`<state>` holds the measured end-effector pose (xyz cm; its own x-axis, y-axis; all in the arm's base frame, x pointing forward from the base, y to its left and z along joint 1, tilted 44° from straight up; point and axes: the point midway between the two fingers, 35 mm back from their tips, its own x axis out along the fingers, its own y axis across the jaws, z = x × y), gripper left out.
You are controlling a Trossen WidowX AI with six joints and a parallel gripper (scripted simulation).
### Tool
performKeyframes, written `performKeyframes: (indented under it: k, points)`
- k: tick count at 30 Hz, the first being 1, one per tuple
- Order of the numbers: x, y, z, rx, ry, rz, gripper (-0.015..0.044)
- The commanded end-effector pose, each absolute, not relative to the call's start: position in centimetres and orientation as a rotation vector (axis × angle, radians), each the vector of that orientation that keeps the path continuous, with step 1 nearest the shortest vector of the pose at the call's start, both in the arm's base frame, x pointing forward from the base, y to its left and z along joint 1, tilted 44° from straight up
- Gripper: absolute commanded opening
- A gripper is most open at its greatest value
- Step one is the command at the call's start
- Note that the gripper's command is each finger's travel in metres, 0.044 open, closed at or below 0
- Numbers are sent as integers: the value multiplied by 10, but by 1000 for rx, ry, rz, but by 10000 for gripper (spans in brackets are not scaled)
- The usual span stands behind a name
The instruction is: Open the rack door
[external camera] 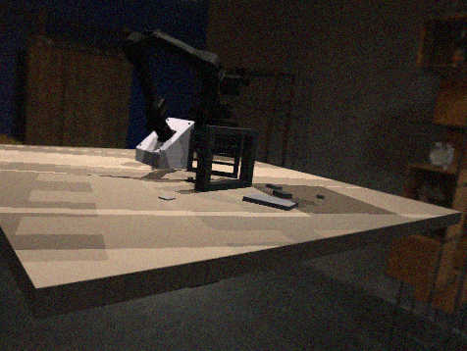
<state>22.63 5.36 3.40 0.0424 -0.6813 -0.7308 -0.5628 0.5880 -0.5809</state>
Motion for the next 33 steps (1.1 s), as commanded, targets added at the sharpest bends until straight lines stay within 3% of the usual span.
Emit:
performKeyframes:
  k: [1,33]
  points:
    - [225,58,29,-995,1601,-192,25]
    - [217,110,-19,-611,1456,-552,25]
